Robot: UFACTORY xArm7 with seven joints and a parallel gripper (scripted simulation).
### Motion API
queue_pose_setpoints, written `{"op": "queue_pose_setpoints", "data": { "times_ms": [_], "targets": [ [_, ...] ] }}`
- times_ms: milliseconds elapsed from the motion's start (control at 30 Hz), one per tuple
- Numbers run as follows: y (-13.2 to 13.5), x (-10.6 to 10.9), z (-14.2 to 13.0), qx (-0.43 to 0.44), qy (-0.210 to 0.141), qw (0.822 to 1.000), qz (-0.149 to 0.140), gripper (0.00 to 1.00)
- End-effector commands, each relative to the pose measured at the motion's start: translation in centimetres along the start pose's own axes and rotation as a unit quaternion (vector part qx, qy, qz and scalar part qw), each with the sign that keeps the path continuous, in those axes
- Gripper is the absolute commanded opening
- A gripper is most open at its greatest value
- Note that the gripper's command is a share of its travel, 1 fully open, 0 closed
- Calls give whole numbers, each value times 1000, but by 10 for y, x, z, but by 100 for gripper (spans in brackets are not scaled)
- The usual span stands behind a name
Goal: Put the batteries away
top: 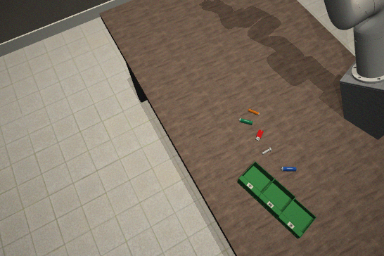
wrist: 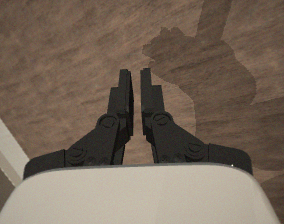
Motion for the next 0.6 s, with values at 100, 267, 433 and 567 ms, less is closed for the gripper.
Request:
{"op": "queue_pose_setpoints", "data": {
  "times_ms": [100,267,433,567],
  "targets": [
    [-23,-2,-35,7,-15,1000,9,7],
    [-33,-1,-48,52,-73,996,22,7],
    [-51,2,-85,55,-77,995,23,7],
    [-57,3,-96,55,-77,995,23,7]
  ]
}}
Point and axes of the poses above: the point where the finger pads meet when closed, its own x axis back along the fingers, its own y axis across the jaws, z = x × y, the point moved 8 cm from there along x, back along the fingers
